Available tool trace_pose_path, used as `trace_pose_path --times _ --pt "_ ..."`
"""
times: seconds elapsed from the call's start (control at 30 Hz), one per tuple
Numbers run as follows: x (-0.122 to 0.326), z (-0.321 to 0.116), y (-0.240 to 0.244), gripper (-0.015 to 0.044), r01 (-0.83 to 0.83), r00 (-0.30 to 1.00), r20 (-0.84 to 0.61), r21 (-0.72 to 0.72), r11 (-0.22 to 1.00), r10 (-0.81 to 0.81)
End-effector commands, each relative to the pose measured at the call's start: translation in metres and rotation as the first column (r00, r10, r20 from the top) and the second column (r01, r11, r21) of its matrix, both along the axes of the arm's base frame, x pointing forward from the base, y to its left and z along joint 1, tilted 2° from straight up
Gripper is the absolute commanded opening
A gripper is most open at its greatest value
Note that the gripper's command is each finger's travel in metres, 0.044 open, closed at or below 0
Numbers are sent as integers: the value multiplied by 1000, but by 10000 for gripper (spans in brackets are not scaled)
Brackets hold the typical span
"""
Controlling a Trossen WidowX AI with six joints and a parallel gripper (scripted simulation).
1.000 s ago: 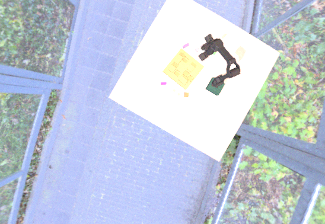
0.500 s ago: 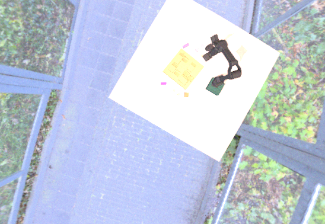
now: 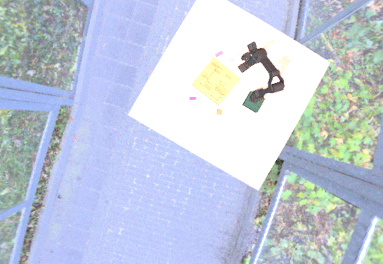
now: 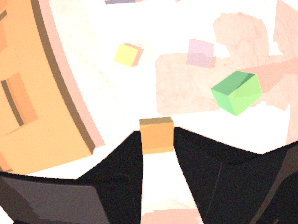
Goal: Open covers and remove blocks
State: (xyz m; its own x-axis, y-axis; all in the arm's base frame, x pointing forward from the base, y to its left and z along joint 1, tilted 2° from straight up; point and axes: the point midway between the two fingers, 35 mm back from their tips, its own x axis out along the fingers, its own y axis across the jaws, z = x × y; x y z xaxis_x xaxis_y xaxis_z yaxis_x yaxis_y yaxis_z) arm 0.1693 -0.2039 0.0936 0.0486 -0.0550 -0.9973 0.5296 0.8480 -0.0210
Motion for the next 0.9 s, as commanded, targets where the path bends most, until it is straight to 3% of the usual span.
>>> trace_pose_path --times 0.0,0.87 --pt "1 -11 1 80 -4 1000 -6 16 1000 4" --pt "2 -54 -1 80 -4 1000 -6 16 1000 4"
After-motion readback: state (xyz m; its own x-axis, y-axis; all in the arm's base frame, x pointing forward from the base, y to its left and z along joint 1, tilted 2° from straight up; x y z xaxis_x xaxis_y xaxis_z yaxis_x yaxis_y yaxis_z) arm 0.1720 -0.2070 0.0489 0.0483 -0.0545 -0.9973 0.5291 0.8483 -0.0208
